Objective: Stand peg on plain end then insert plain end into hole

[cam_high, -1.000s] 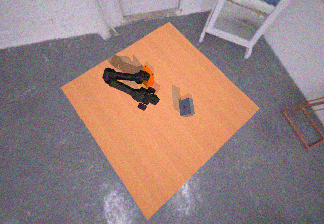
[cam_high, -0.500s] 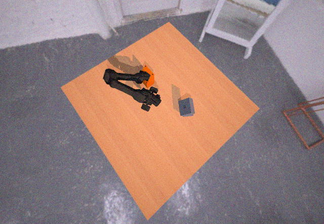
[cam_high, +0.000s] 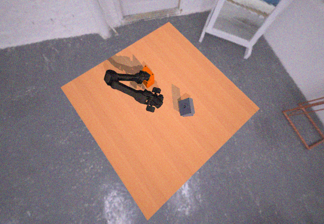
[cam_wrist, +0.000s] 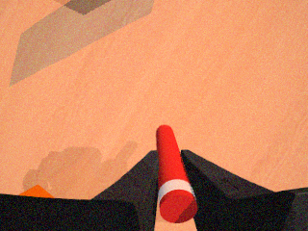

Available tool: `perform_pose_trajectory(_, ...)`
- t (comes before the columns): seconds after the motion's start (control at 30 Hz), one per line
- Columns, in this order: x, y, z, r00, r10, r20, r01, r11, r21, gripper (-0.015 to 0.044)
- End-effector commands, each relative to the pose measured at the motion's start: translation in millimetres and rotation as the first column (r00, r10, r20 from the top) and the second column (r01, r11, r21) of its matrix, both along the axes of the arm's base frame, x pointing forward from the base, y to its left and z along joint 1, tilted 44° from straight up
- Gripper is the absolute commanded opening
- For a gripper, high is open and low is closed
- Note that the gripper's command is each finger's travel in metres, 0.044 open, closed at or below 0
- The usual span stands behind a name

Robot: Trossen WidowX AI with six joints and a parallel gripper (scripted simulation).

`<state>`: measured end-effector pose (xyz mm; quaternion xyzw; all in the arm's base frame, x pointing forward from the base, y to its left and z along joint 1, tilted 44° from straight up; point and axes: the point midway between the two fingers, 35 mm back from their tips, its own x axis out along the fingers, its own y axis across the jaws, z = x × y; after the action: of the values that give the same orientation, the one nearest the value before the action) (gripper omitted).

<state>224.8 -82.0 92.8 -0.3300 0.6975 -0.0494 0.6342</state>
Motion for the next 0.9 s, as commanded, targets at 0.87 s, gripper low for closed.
perform_pose_trajectory(0.87, 66, 33, -15, 0.950, 0.288, 0.121, -0.306, 0.936, 0.175, 0.0000)
